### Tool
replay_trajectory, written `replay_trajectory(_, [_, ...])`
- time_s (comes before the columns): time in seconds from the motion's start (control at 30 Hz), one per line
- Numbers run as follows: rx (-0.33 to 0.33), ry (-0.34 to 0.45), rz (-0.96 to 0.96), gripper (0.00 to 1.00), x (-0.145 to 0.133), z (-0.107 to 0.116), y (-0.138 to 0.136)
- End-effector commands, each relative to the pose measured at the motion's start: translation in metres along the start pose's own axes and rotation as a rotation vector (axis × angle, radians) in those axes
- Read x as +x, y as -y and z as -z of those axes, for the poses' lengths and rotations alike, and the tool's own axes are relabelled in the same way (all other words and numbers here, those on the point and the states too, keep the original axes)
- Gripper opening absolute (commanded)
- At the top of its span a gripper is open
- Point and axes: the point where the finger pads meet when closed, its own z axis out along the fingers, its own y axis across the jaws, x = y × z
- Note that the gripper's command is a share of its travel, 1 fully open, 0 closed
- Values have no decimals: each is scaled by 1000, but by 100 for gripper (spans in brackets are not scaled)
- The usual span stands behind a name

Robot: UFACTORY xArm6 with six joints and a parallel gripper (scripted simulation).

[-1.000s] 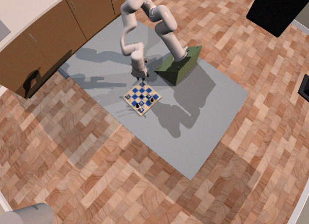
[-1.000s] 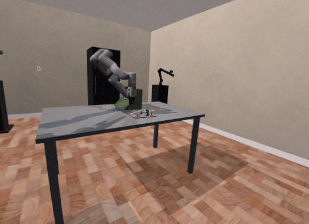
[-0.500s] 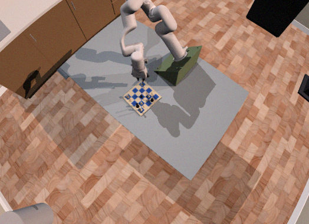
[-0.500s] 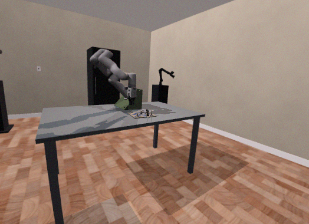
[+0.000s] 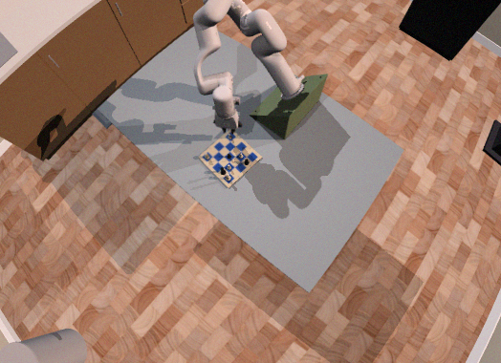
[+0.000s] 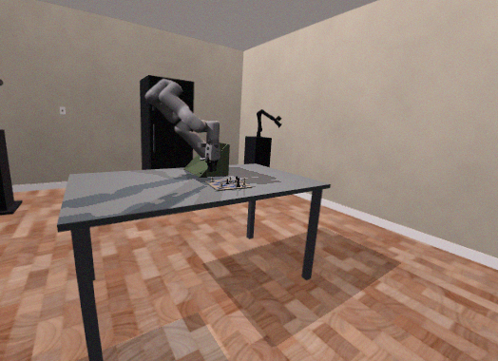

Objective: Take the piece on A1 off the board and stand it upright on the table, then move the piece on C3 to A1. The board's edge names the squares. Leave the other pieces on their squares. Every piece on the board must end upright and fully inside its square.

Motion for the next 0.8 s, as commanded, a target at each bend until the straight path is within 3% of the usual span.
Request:
replay_trajectory(0.0, [1,3,-1,35,-1,-7,1])
replay_trajectory(0.77, [1,3,-1,35,-1,-27,1])
